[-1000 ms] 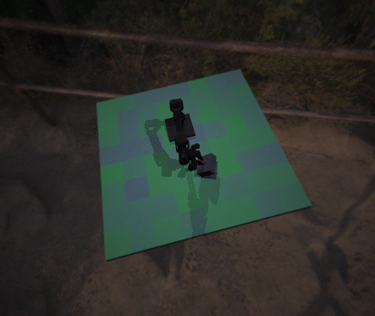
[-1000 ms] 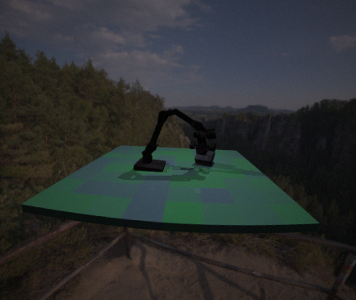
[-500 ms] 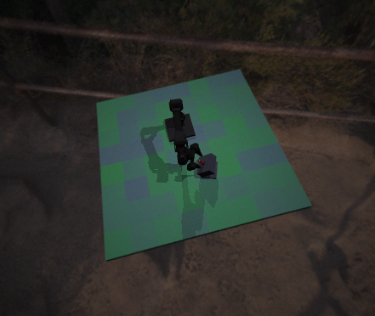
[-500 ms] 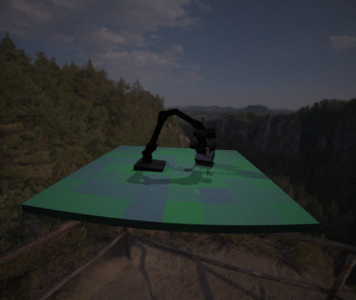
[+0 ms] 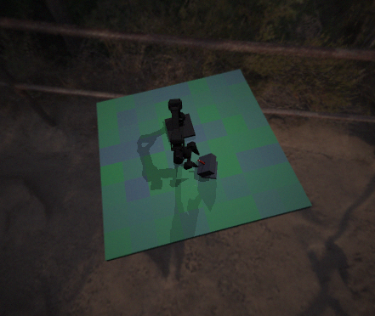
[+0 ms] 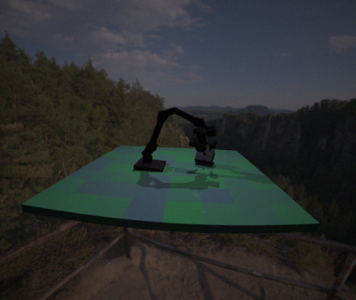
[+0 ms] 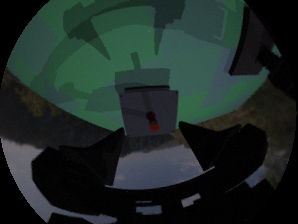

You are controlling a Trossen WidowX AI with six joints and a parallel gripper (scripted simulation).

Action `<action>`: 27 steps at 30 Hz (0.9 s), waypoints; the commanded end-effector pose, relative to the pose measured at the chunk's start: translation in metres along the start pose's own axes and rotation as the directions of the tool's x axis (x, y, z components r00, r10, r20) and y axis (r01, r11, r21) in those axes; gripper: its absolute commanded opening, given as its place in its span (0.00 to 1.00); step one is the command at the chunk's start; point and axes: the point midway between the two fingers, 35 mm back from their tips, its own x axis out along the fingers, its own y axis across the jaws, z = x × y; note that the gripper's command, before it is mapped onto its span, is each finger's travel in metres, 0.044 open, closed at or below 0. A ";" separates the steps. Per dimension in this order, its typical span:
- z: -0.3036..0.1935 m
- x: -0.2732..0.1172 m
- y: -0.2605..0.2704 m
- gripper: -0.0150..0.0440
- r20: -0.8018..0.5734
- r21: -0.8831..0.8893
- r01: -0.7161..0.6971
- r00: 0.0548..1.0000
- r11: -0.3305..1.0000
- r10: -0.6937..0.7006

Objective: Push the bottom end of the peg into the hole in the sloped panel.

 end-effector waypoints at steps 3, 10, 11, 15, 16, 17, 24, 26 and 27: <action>-0.001 -0.011 0.001 1.00 -0.005 -0.005 -0.002 1.000 1.000 0.002; 0.000 -0.023 0.002 1.00 -0.004 -0.004 0.000 1.000 1.000 0.000; 0.000 -0.024 0.002 1.00 -0.004 -0.004 0.000 1.000 1.000 0.000; 0.000 -0.031 0.002 1.00 -0.003 -0.003 0.001 1.000 1.000 -0.001; 0.000 -0.032 0.002 1.00 -0.003 -0.002 0.001 1.000 1.000 -0.001; 0.000 -0.034 0.002 1.00 -0.003 -0.002 0.001 1.000 1.000 -0.001; 0.001 -0.045 0.002 1.00 -0.004 0.000 0.002 1.000 1.000 -0.002; 0.001 -0.049 0.002 1.00 -0.004 0.000 0.003 1.000 1.000 -0.003; 0.002 -0.050 0.002 1.00 -0.004 0.000 0.003 1.000 1.000 -0.003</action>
